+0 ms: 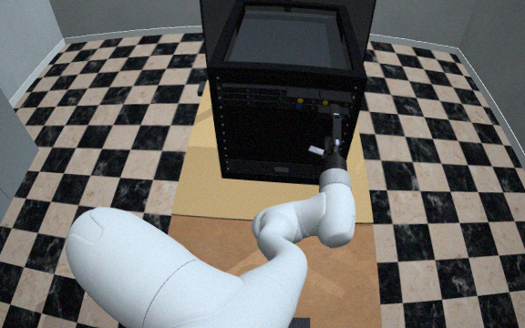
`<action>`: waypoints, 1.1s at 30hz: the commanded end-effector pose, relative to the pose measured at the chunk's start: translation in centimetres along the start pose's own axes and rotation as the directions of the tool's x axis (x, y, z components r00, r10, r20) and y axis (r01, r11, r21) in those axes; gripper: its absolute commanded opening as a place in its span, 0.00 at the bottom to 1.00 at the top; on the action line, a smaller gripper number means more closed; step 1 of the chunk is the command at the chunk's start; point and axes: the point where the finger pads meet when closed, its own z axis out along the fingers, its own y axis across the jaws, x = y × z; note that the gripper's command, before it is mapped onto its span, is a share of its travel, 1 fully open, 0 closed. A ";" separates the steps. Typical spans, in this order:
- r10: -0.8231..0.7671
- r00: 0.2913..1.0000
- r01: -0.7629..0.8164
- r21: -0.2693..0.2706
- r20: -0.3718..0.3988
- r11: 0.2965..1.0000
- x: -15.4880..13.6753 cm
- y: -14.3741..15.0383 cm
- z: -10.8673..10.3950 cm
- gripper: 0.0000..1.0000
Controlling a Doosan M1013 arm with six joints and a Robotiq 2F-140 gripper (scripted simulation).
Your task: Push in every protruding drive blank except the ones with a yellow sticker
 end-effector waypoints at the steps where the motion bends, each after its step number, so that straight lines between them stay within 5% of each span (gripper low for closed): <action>1: 0.000 1.000 0.000 -0.001 -0.001 1.000 -1.1 -0.3 0.0 1.00; 33: 0.000 1.000 0.000 -0.001 -0.001 1.000 -2.3 -0.7 0.0 1.00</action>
